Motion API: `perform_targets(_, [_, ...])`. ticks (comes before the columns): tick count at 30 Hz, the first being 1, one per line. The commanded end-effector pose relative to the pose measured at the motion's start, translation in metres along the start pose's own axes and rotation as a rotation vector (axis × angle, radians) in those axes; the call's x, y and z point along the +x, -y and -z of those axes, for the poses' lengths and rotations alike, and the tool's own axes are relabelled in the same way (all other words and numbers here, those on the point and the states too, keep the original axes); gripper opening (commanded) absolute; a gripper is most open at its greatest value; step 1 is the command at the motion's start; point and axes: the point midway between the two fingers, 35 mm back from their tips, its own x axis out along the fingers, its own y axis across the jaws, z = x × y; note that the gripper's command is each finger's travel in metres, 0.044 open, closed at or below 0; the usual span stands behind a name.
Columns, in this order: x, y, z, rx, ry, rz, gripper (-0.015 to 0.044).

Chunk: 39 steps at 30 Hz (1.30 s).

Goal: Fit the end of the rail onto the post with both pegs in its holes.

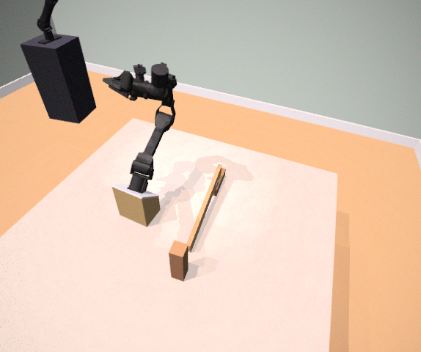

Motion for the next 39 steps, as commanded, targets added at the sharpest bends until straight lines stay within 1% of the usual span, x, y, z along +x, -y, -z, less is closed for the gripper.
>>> perform_targets(1, [0.0,-0.001,0.001,-0.005,-0.003,-0.004,0.0426])
perform_targets(2, [-0.001,-0.004,0.003,-0.022,-0.013,-0.016,0.044])
perform_targets(4, [-0.004,-0.017,0.013,-0.088,-0.049,-0.066,0.044])
perform_targets(8, [-0.018,-0.052,0.044,-0.314,-0.146,-0.216,0.044])
perform_targets(12, [-0.03,-0.076,0.069,-0.503,-0.204,-0.325,0.044])
perform_targets(17, [-0.066,-0.12,0.13,-0.949,-0.296,-0.59,0.044])
perform_targets(22, [-0.112,-0.145,0.194,-1.397,-0.326,-0.902,0.044])
perform_targets(25, [-0.144,-0.151,0.233,-1.663,-0.307,-1.117,0.044])
perform_targets(31, [-0.196,-0.146,0.291,-2.044,-0.218,-1.5,0.044])
perform_targets(35, [-0.23,-0.131,0.327,-2.253,-0.115,-1.789,0.044])
perform_targets(39, [-0.263,-0.11,0.359,-2.411,0.03,-2.111,0.044])
